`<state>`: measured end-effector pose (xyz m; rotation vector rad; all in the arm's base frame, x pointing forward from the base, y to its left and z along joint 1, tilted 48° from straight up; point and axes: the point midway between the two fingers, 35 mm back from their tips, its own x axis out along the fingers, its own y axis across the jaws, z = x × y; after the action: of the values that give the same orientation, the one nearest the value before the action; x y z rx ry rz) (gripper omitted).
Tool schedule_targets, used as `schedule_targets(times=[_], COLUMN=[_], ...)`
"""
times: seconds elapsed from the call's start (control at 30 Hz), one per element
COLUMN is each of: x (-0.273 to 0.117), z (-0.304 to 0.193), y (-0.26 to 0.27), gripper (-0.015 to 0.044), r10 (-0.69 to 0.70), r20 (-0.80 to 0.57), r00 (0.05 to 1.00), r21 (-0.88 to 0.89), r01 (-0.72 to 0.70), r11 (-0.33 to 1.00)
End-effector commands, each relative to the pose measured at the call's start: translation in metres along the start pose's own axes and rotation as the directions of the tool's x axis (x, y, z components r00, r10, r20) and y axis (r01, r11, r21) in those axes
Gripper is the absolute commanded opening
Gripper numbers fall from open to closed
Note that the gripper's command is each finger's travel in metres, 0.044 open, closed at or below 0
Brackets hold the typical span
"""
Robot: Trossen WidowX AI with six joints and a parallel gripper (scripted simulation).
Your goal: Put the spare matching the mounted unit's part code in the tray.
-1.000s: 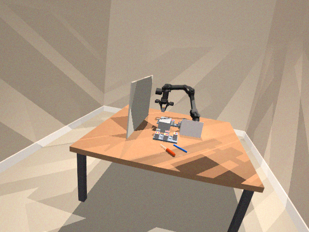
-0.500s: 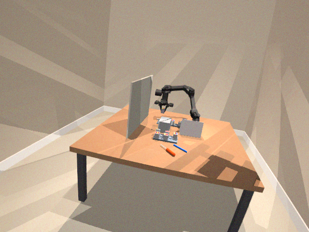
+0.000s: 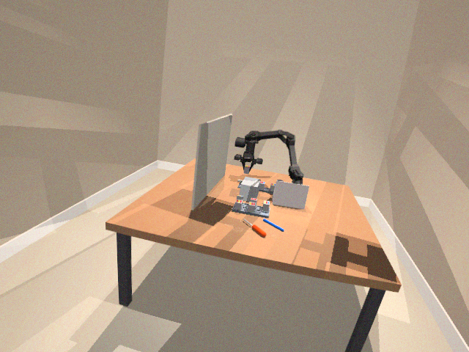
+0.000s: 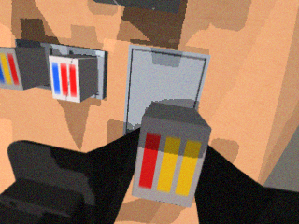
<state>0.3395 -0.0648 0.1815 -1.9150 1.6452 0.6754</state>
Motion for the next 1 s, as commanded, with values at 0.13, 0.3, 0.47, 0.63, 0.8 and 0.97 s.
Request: schedule_targets(times=[0.13,0.3,0.47,0.63,0.8,0.97], x=[0.008,0.013,0.017,0.021,0.025,0.030], z=[0.001,0.001,0.001,0.001,0.000,0.000], y=[0.002,0.002,0.002,0.002,0.002,0.003], gripper=[0.0000,0.0000,0.0000,0.0000,0.0000,0.0000], r10=[0.004,0.004,0.004,0.004,0.005,0.005], r20=[0.005,0.005,0.005,0.005,0.004,0.004], r00=[1.000,1.000,1.000,1.000,1.000,1.000], r21=[-0.004,-0.004,-0.004,-0.004,-0.004,-0.004], r01=[-0.004,-0.004,-0.004,-0.004,-0.005,-0.005], r11=[1.000,1.000,1.000,1.000,1.000,1.000])
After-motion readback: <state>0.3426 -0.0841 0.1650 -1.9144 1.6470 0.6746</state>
